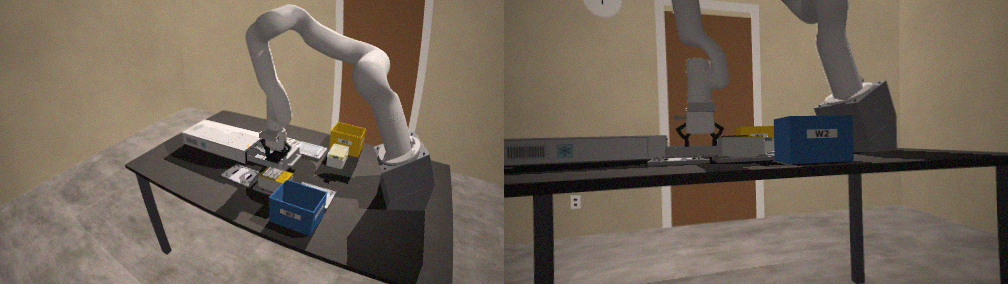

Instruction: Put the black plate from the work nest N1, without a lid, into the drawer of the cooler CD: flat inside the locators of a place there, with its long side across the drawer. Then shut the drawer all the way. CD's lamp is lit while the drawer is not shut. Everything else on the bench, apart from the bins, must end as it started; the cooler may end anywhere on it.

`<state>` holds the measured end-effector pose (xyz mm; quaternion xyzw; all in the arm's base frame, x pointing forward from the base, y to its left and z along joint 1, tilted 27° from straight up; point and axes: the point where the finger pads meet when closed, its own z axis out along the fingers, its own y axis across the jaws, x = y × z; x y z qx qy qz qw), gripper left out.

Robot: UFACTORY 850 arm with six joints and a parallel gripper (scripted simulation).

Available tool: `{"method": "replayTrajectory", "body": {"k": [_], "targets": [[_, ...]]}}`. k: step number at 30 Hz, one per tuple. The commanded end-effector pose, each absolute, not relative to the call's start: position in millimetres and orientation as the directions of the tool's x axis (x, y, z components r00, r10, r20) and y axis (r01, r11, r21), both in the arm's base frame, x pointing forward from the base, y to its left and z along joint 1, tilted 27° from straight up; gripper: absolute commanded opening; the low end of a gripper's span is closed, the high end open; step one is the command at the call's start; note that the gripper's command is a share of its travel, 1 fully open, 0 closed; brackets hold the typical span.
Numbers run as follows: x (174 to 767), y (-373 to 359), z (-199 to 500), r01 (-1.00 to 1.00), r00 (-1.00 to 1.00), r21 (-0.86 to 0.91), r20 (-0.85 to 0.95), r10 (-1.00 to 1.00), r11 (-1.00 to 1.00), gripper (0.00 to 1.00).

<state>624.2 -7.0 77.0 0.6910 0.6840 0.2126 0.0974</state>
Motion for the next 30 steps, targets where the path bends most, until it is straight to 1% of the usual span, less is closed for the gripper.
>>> {"method": "replayTrajectory", "body": {"k": [1, 30], "targets": [[624.8, -7.1, 77.8, 0.903, -0.026, 0.427, 0.16, 0.987, -0.045, 1.0], [620.5, -8.6, 86.6, 0.903, -0.026, 0.427, 0.16, 0.987, -0.045, 1.0]]}}
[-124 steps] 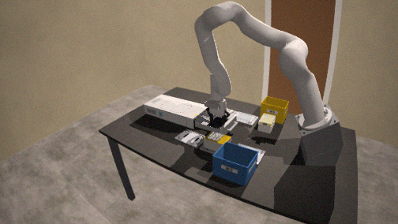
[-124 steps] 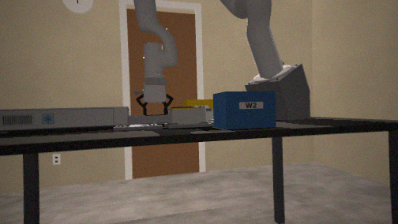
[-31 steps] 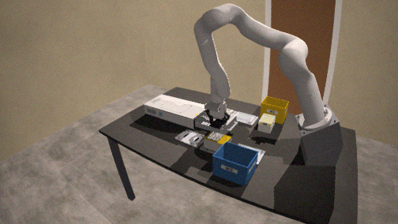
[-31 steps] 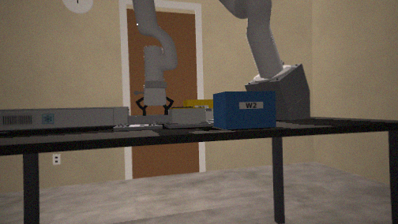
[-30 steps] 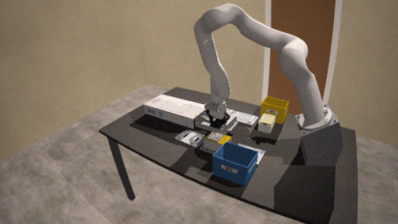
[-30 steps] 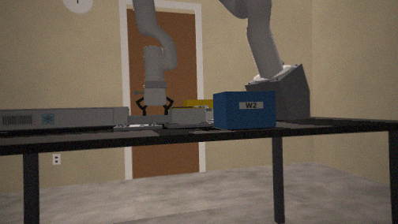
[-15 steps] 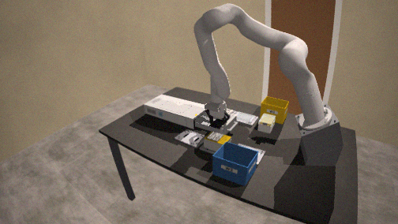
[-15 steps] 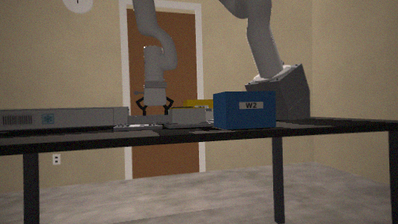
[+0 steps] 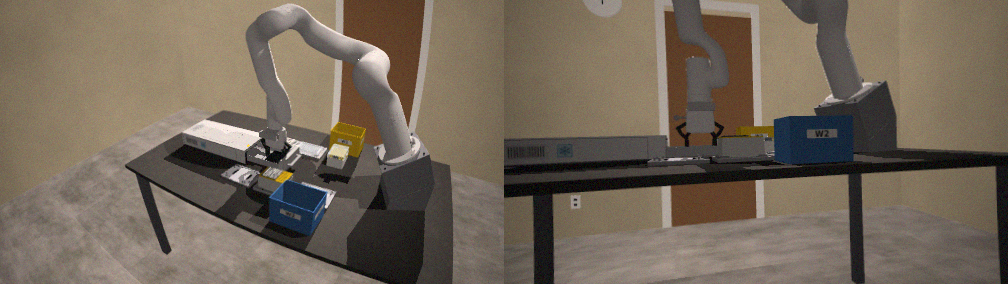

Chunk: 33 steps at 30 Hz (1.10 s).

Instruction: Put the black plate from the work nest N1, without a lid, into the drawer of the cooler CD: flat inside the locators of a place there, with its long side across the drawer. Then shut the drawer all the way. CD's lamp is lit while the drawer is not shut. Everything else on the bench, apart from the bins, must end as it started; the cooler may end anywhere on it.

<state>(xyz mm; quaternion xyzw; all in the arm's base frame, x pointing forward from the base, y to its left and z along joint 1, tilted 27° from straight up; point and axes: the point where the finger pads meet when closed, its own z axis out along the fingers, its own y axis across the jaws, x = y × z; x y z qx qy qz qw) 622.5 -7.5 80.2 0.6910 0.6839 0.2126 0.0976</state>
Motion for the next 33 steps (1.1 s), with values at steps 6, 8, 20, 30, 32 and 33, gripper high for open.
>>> {"method": "replayTrajectory", "body": {"k": [6, 8, 20, 30, 32, 33], "targets": [[617.6, -9.7, 92.6, 0.903, -0.026, 0.427, 0.16, 0.987, -0.045, 1.0], [616.2, -10.2, 95.5, 0.903, -0.026, 0.427, 0.16, 0.987, -0.045, 1.0], [607.7, -13.3, 113.3, 0.903, -0.026, 0.427, 0.16, 0.987, -0.045, 1.0], [602.0, -15.4, 125.2, 0.903, -0.026, 0.427, 0.16, 0.987, -0.045, 1.0], [600.5, -15.9, 128.2, 0.903, -0.026, 0.427, 0.16, 0.987, -0.045, 1.0], [599.8, -16.2, 129.6, 0.903, -0.026, 0.427, 0.16, 0.987, -0.045, 1.0]]}}
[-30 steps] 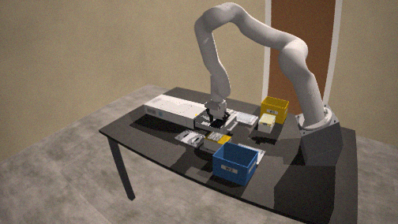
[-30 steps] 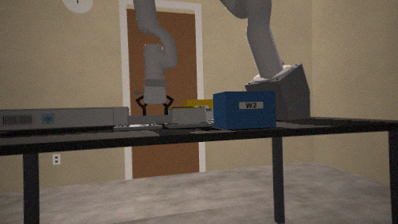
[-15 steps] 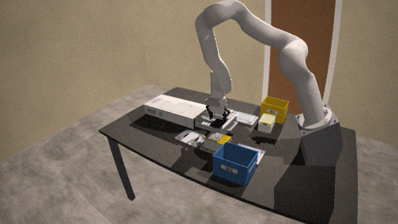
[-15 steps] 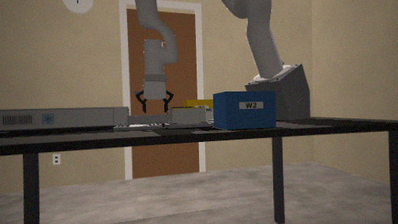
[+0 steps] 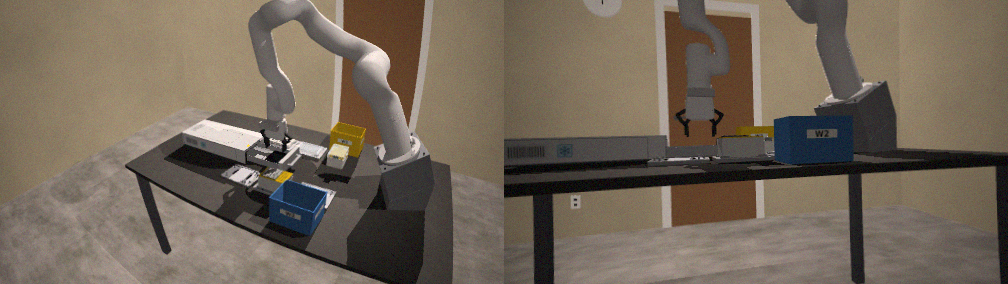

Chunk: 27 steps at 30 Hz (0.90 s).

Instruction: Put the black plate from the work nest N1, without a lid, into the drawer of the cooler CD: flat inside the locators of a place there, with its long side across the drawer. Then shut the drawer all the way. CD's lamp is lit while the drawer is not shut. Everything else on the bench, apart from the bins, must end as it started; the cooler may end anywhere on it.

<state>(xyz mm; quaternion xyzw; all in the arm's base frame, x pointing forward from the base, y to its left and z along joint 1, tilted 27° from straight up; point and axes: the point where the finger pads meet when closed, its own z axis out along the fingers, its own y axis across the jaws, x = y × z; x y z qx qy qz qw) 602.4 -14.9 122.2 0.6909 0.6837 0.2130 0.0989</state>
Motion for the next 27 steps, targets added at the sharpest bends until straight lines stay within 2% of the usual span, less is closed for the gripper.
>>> {"method": "replayTrajectory", "body": {"k": [1, 27], "targets": [[599.1, -16.4, 131.1, 0.903, -0.026, 0.427, 0.16, 0.987, -0.045, 1.0], [583.5, -22.2, 163.8, 0.903, -0.026, 0.427, 0.16, 0.987, -0.045, 1.0]]}}
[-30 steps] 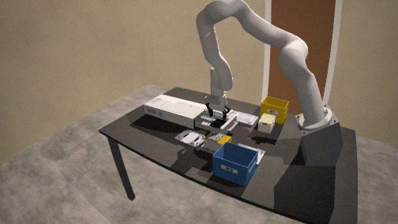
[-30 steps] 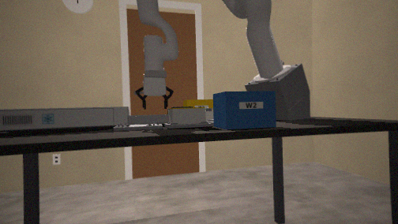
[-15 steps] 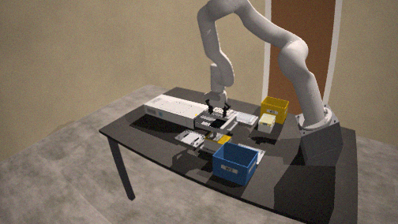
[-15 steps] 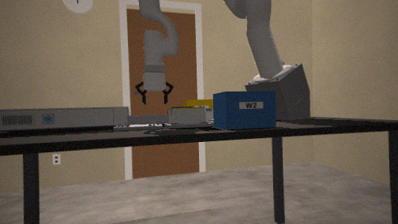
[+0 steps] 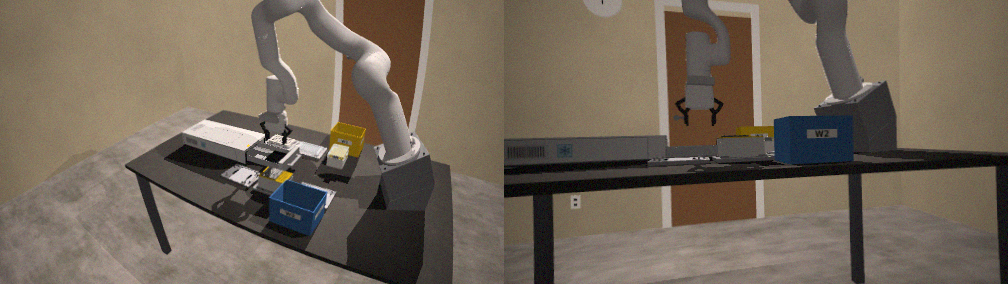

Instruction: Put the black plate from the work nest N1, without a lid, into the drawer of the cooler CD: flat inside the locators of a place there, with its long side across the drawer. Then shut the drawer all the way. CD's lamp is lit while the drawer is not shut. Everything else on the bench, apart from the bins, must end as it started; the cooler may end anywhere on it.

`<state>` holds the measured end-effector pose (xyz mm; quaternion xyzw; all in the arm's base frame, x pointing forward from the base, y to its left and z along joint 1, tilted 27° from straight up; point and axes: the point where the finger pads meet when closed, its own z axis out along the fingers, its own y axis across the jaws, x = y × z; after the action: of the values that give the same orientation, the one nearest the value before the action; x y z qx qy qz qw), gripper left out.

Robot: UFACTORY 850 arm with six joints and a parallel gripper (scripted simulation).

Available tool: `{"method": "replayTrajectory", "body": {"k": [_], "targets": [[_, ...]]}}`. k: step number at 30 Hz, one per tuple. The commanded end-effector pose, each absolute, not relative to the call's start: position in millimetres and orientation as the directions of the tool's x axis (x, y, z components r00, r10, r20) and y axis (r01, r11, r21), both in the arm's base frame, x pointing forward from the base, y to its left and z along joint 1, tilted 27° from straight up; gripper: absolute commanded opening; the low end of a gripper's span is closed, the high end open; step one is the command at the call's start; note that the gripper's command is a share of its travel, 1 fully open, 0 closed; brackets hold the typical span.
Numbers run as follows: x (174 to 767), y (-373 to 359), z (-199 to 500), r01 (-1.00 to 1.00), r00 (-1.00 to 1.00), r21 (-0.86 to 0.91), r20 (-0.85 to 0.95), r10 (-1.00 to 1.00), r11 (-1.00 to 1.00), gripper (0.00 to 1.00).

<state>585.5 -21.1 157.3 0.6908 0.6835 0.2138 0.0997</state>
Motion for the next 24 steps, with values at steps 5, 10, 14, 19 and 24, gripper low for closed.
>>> {"method": "replayTrajectory", "body": {"k": [5, 10, 14, 19, 24], "targets": [[579.9, -23.5, 171.2, 0.903, -0.026, 0.427, 0.16, 0.987, -0.045, 1.0], [576.3, -24.8, 178.6, 0.903, -0.026, 0.427, 0.16, 0.987, -0.045, 1.0], [574.9, -25.3, 181.6, 0.903, -0.026, 0.427, 0.16, 0.987, -0.045, 1.0], [571.4, -26.6, 189.1, 0.903, -0.026, 0.427, 0.16, 0.987, -0.045, 1.0], [570.8, -26.8, 190.2, 0.903, -0.026, 0.427, 0.16, 0.987, -0.045, 1.0]]}}
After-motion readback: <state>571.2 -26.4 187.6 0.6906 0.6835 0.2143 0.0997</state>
